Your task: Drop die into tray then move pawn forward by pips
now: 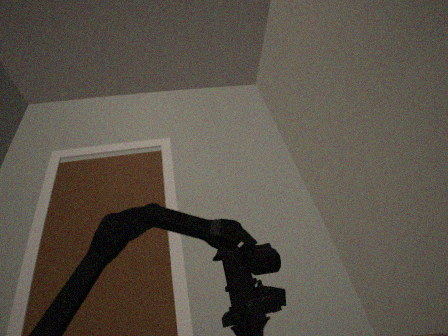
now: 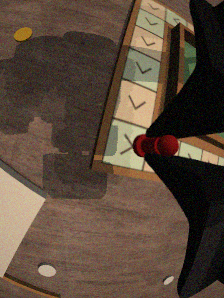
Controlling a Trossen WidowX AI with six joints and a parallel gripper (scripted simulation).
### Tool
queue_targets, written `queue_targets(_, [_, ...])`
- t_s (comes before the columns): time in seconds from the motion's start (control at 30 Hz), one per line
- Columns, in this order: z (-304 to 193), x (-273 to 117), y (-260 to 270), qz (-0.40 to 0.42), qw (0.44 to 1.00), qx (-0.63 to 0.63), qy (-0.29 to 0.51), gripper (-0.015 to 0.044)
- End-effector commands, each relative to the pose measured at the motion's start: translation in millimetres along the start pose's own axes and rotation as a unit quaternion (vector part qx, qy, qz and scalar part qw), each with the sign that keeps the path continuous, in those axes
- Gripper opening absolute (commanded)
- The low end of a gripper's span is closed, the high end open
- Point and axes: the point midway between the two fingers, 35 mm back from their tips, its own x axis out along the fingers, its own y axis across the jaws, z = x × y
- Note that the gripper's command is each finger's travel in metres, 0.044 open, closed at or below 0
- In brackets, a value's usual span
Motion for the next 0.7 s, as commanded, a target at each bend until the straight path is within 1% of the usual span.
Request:
queue_targets(0.0, [0.4, -21.2, -0.5, -0.001, 1.000, 0.002, -0.002, 0.0000])
queue_targets(0.4, [-6.6, -74.9, -1.7, -0.001, 1.000, 0.002, -0.002, 0.0000])
queue_targets(0.67, [-12.8, -76.9, 0.9, -0.001, 1.000, 0.002, -0.001, 0.0000])
